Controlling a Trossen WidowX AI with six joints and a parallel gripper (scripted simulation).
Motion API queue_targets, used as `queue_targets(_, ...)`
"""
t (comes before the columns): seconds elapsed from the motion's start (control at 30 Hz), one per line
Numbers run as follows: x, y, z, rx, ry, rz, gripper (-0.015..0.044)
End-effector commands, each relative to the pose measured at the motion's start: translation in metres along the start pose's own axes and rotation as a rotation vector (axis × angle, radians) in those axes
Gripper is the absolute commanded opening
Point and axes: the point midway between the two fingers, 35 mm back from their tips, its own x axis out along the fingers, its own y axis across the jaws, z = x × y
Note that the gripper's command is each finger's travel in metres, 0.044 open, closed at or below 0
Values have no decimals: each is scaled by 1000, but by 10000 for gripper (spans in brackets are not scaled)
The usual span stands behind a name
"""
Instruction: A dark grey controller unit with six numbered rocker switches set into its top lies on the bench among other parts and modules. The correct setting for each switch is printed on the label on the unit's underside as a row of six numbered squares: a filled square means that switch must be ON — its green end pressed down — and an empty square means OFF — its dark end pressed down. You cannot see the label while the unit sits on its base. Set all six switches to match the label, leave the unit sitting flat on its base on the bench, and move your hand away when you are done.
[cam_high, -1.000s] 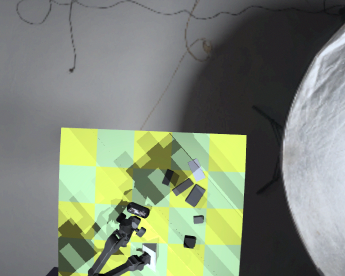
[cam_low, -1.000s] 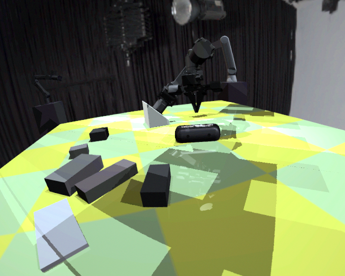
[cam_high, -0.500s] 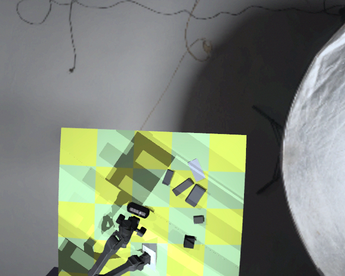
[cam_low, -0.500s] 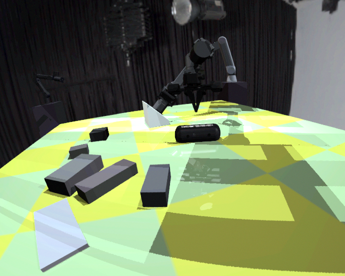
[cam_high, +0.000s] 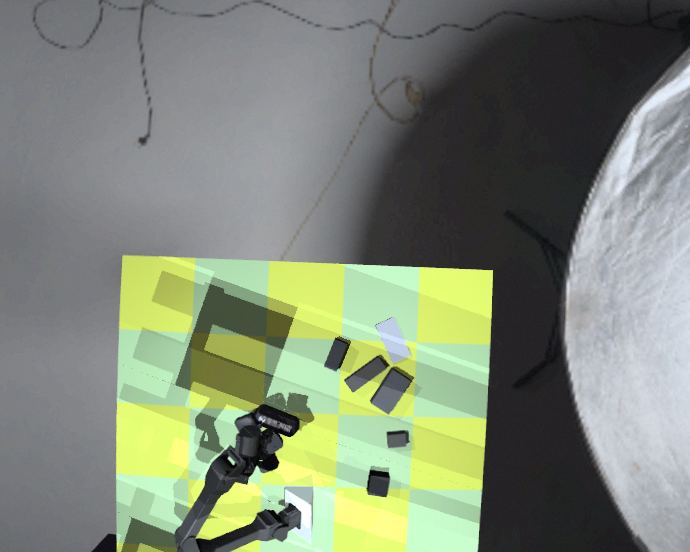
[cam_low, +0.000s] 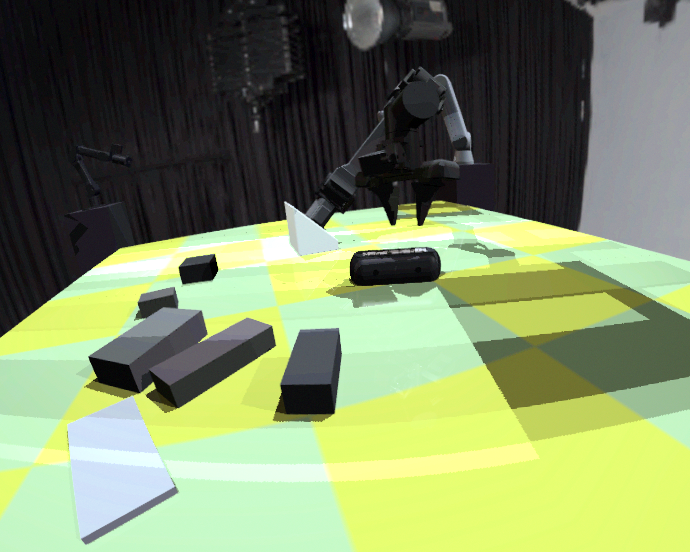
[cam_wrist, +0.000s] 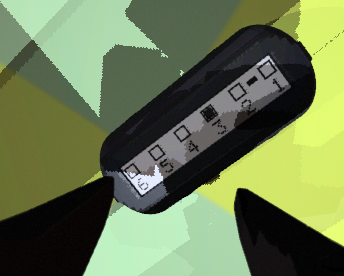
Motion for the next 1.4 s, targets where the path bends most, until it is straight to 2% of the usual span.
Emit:
queue_targets(0.0, 6, 24, -8, 556, 77, -96, 368)
queue_targets(0.1, 9, 33, -11, 788, 91, -148, 440)
queue_targets(0.6, 11, 33, -12, 805, 92, -152, 440)
queue_targets(1.37, 47, 31, -16, 804, 92, -150, 440)
